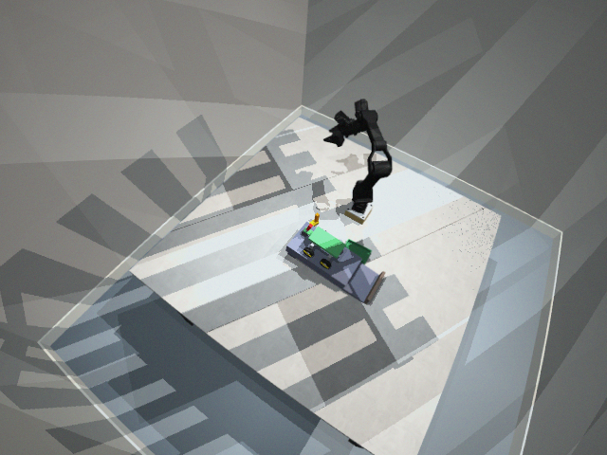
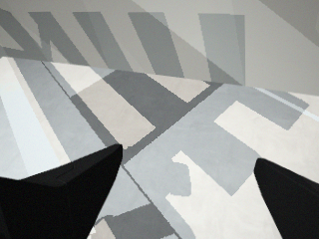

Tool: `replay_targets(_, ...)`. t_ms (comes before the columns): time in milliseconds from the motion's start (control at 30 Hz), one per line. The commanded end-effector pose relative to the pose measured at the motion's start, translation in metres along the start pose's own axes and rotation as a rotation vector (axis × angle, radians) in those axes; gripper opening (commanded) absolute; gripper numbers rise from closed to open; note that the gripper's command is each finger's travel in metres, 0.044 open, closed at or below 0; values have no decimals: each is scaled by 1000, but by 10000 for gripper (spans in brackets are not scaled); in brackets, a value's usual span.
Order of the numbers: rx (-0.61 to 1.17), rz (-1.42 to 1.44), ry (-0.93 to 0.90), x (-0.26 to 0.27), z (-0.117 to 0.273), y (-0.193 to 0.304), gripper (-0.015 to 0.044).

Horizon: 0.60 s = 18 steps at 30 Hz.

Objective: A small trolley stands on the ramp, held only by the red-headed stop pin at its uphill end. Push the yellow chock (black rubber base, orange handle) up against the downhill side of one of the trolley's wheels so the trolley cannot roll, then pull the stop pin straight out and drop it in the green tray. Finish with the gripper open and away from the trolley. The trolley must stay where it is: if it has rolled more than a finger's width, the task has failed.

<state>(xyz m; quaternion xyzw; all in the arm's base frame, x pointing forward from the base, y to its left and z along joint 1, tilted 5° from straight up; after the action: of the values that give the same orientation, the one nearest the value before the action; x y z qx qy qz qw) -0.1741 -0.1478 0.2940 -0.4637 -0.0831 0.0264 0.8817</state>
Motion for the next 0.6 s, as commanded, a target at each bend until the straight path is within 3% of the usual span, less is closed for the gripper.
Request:
replay_targets(0,2,-3,-2,0,-1,0,374)
replay_targets(233,102,-111,-86,20,-28,-7,190)
replay_targets(567,264,-232,-198,60,-64,-12,190)
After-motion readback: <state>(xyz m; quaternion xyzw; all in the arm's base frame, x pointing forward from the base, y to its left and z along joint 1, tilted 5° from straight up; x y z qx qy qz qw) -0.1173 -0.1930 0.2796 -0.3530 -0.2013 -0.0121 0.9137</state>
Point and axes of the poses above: the point midway between the two fingers, 35 mm back from their tips, its own z axis back along the fingers, its own x axis across the jaws, y = z × x, the point moved 10 cm from there along z, back along the fingers, and after that the axes turned 5 degrees about z, right-handed, at the moved point
